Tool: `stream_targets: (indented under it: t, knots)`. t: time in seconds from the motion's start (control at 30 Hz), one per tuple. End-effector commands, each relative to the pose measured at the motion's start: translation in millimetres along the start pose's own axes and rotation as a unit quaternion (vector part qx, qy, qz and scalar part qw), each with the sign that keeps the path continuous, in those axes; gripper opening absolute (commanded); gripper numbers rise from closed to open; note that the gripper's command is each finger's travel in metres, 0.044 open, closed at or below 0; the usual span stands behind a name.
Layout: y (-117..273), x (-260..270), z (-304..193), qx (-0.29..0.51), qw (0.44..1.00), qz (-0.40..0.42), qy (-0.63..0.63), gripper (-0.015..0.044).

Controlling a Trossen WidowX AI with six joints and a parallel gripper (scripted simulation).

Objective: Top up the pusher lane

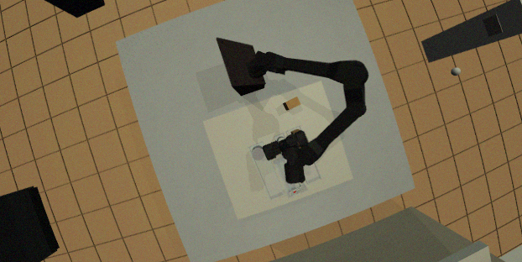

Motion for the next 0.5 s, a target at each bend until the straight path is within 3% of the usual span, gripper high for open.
stream_targets:
  t: [0.0, 0.47]
  knots:
    - [-0.2, 0.9, 0.2, -0.003, 1.000, 0.003, 0.002, 0.0000]
    - [-0.2, 0.8, -2.1, -0.003, 1.000, 0.003, 0.002, 0.0000]
Point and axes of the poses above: the point midway between the two fingers, 35 mm back from their tips, its own y axis back along the fingers, its own x axis across the jaws, z = x × y, the point moved 3 cm from there along y, back along the fingers, and after that the axes turned 2 degrees about -y, right-handed, at the moved point
